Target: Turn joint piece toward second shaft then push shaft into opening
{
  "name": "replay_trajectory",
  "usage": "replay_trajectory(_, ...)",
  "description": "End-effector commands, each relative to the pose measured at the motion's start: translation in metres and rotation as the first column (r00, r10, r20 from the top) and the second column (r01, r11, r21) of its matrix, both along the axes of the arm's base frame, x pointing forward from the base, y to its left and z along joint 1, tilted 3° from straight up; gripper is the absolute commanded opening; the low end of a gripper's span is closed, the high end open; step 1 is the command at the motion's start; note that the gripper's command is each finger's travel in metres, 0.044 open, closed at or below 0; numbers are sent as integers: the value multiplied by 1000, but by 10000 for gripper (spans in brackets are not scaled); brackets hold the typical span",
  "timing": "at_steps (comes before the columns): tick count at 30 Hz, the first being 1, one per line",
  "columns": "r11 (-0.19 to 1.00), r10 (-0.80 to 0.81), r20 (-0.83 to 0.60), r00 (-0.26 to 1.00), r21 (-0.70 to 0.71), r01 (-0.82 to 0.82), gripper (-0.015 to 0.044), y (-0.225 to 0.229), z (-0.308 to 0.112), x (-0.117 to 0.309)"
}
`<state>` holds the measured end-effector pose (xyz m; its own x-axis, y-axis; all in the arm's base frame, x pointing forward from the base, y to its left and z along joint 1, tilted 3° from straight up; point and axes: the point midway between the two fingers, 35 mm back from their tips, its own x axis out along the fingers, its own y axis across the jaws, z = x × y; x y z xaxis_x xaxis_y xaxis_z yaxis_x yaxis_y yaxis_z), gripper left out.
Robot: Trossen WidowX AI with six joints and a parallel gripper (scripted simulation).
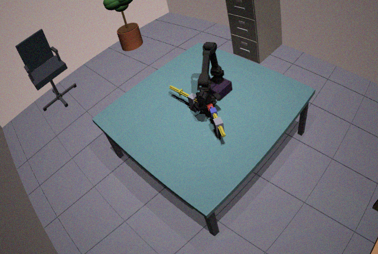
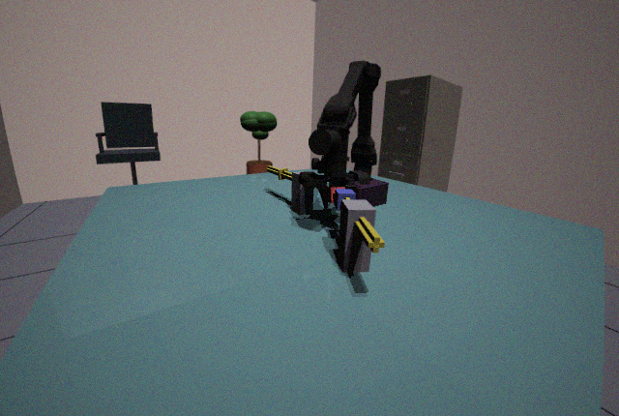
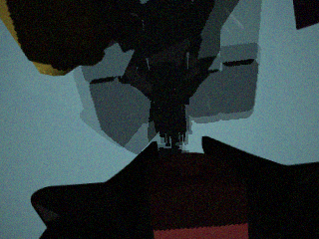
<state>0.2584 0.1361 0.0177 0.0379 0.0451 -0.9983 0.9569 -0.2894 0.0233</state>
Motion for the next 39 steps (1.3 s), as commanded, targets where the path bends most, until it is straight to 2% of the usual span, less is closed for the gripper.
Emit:
replay_trajectory(1,999,38,-6,999,-33,-38,0,-1,1,1)
replay_trajectory(12,965,191,-39,981,-175,-195,0,-4,9,9)
replay_trajectory(39,960,199,-47,979,-193,-204,0,-5,10,9)
